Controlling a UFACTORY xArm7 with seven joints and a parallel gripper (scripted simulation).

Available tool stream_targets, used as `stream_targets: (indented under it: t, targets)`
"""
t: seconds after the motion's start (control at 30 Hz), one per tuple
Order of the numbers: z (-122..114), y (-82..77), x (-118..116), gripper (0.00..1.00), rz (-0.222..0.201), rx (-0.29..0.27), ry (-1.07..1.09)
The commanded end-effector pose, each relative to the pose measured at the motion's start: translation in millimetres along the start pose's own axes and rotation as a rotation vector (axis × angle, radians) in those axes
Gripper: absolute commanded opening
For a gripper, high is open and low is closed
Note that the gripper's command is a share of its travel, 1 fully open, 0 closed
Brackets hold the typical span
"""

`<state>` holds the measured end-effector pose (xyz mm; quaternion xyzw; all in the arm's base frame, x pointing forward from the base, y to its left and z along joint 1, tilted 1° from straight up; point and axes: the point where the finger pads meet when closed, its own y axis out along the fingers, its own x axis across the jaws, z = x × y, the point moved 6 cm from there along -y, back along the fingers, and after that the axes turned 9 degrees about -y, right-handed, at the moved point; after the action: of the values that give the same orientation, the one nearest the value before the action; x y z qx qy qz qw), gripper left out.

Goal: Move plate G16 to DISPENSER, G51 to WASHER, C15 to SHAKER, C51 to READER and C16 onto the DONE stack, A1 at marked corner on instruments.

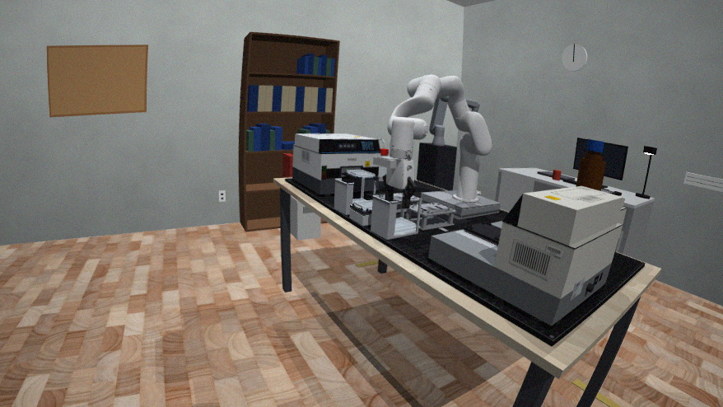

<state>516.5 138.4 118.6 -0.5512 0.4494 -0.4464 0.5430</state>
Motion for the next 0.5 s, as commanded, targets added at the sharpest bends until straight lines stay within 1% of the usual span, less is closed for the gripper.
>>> stream_targets:
  t: [0.0, 0.47]
  targets:
    - [1.6, 2.9, -0.2, 1.00, 0.000, 0.006, 0.000]
    - [1.7, 20.3, -0.2, 1.00, 0.000, 0.006, 0.000]
